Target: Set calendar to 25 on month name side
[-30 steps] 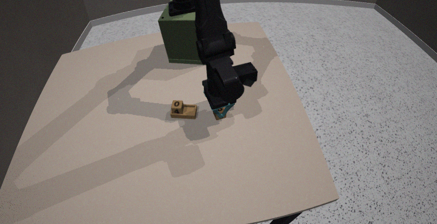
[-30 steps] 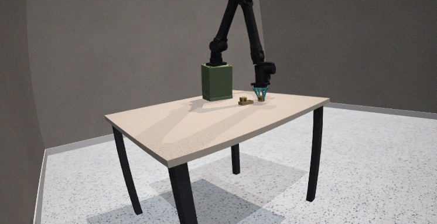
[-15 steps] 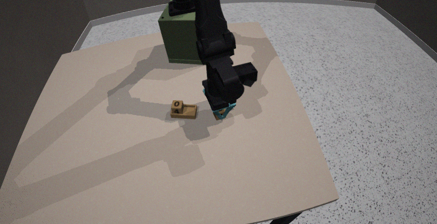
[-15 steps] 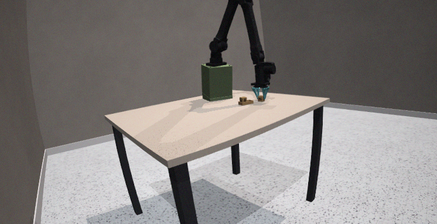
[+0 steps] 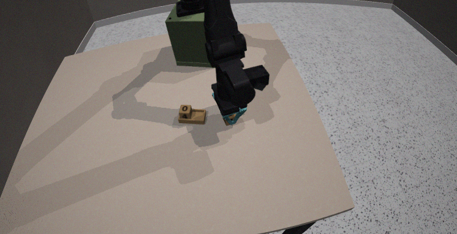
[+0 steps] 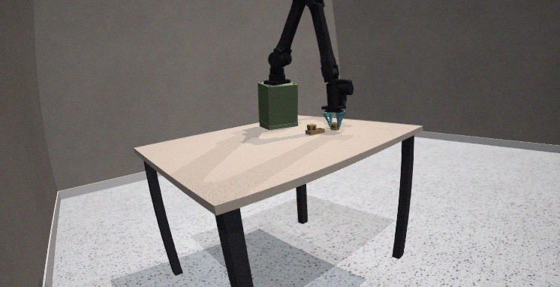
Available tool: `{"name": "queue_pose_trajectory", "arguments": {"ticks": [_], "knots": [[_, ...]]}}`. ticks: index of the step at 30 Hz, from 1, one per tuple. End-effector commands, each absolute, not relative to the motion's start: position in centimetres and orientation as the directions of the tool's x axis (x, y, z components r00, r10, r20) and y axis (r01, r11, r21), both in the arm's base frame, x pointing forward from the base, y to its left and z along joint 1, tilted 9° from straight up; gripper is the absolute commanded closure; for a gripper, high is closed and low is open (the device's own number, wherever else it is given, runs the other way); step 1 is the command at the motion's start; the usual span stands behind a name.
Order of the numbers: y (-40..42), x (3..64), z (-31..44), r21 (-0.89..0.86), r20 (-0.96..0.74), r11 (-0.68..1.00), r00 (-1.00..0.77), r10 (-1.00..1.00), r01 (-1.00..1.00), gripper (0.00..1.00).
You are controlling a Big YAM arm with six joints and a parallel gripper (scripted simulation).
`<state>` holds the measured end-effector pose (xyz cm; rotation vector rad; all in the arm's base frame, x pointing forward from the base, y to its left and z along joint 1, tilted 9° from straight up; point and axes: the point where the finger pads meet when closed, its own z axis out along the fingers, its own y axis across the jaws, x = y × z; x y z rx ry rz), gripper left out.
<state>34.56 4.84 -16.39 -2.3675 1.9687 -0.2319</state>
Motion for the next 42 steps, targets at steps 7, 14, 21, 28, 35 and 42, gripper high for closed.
{"name": "queue_pose_trajectory", "arguments": {"ticks": [7, 14, 21, 28, 35, 42], "knots": [[5.5, 34.3, -13.0, -0.149, 0.075, -0.187, 0.178, -0.981, -0.971, 0.53], [5.8, 34.7, -10.0, -0.164, 0.075, -0.187, 0.176, -0.981, -0.969, 0.53], [5.9, 34.1, -7.2, -0.162, 0.076, -0.187, 0.176, -0.981, -0.969, 0.53], [5.6, 33.4, -7.7, -0.13, 0.078, -0.187, 0.178, -0.981, -0.974, 0.0], [5.6, 33.6, -7.7, -0.135, 0.078, -0.187, 0.178, -0.981, -0.973, 0.0], [5.6, 33.6, -7.7, -0.135, 0.078, -0.187, 0.178, -0.981, -0.973, 0.0]]}}
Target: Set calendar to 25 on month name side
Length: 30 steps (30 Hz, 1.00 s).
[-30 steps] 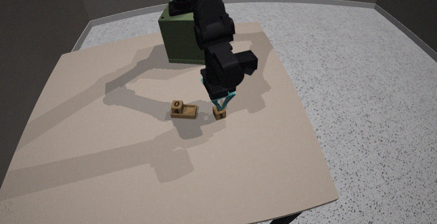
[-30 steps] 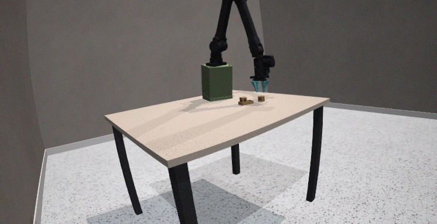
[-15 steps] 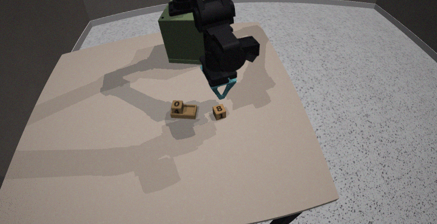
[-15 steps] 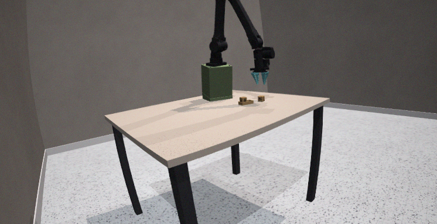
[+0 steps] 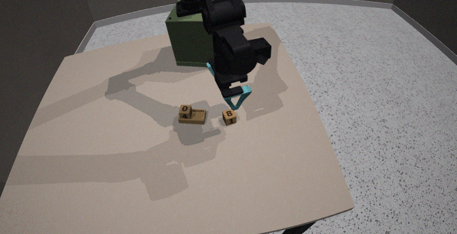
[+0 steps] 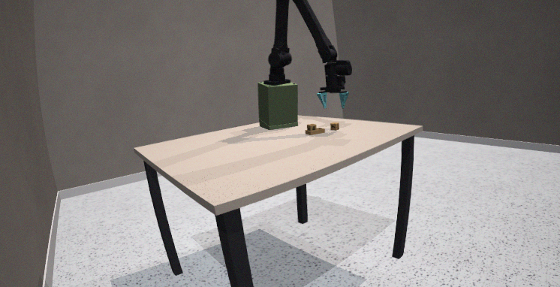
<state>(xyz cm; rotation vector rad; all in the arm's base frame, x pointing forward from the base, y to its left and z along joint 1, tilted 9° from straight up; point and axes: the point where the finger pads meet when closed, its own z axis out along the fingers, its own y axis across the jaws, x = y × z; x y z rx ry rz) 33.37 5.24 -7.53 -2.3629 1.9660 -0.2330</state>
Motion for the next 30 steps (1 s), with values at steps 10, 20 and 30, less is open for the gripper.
{"name": "queue_pose_trajectory", "arguments": {"ticks": [10, 20, 30], "knots": [[5.64, 33.58, -7.66, -0.137, 0.076, -0.173, 0.164, -0.984, -0.975, 0.0], [5.48, 34.07, -7.77, -0.172, 0.017, 0.184, -0.19, -0.982, -0.968, 0.0], [5.27, 34.12, -7.91, -0.17, -0.032, 0.458, -0.459, -0.888, -0.873, 0.0]]}}
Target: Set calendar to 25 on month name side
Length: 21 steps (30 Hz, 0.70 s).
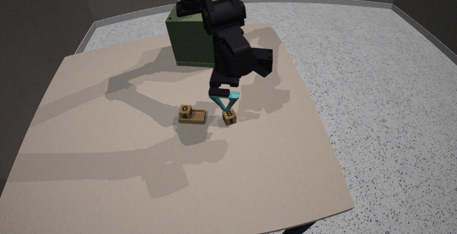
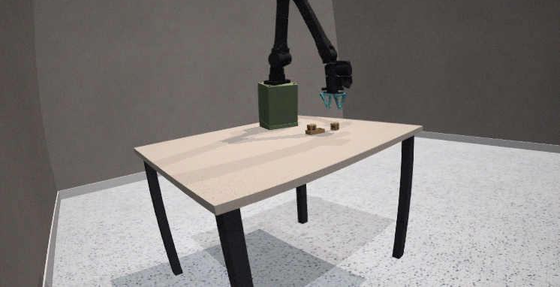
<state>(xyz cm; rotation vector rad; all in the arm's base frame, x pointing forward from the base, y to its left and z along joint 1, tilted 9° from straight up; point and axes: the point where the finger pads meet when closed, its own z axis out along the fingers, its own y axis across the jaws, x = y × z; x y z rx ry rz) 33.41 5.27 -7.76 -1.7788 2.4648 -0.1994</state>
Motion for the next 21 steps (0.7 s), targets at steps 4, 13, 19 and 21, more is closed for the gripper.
{"name": "queue_pose_trajectory", "arguments": {"ticks": [4, 13, 19, 21], "knots": [[5.2, 34.11, -7.96, -0.166, -0.047, 0.537, -0.538, -0.842, -0.827, 0.0], [5.02, 34.16, -8.09, -0.149, -0.089, 0.742, -0.738, -0.669, -0.654, 0.0], [5.08, 34.15, -8.18, -0.133, -0.112, 0.839, -0.833, -0.542, -0.528, 0.0], [5.03, 34.12, -8.22, -0.124, -0.12, 0.877, -0.87, -0.479, -0.465, 0.0]]}}
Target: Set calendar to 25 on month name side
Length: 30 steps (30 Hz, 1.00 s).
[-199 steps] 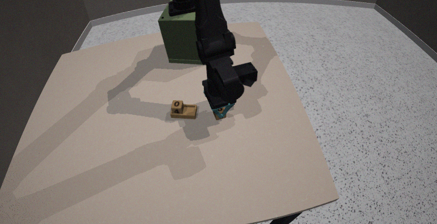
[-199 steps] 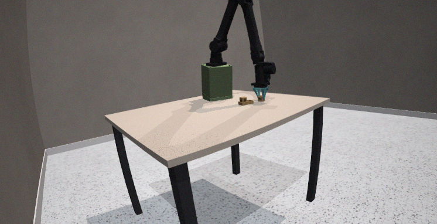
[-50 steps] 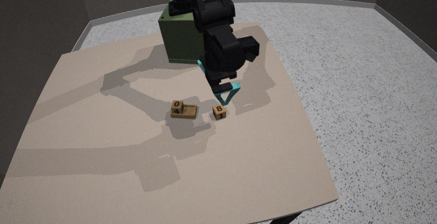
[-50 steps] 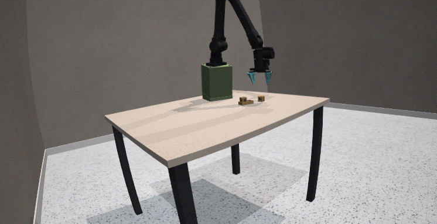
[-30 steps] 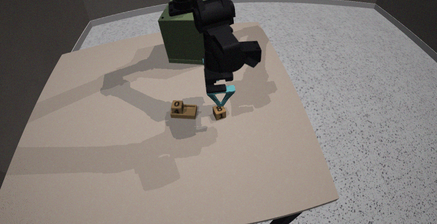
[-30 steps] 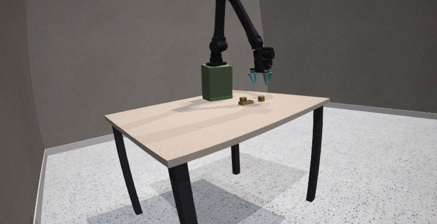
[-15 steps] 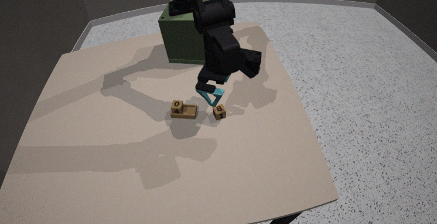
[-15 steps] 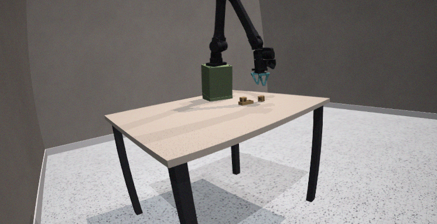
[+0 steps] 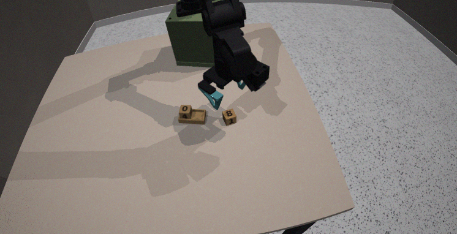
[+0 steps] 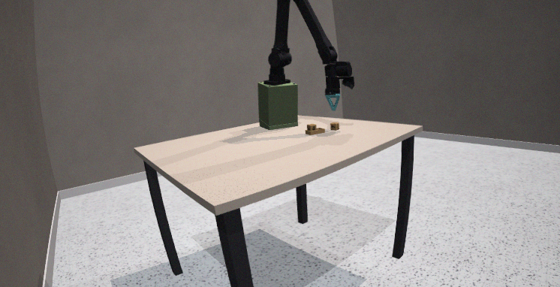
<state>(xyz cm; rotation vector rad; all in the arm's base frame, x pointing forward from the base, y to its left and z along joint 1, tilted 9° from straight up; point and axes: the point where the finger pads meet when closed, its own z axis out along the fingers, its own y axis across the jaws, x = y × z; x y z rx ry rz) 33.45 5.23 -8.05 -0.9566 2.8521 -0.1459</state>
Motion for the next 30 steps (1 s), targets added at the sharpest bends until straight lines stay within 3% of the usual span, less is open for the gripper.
{"name": "queue_pose_trajectory", "arguments": {"ticks": [1, 16, 17, 30], "knots": [[5.0, 34.14, -8.24, -0.119, -0.125, 0.895, -0.887, -0.444, -0.43, 0.0], [4.95, 34.13, -8.4, -0.079, -0.154, 0.984, -0.974, -0.169, -0.158, 0.0], [4.95, 34.13, -8.4, -0.079, -0.154, 0.984, -0.974, -0.169, -0.158, 0.53], [4.95, 34.13, -8.4, -0.079, -0.154, 0.984, -0.973, -0.17, -0.159, 0.53]]}}
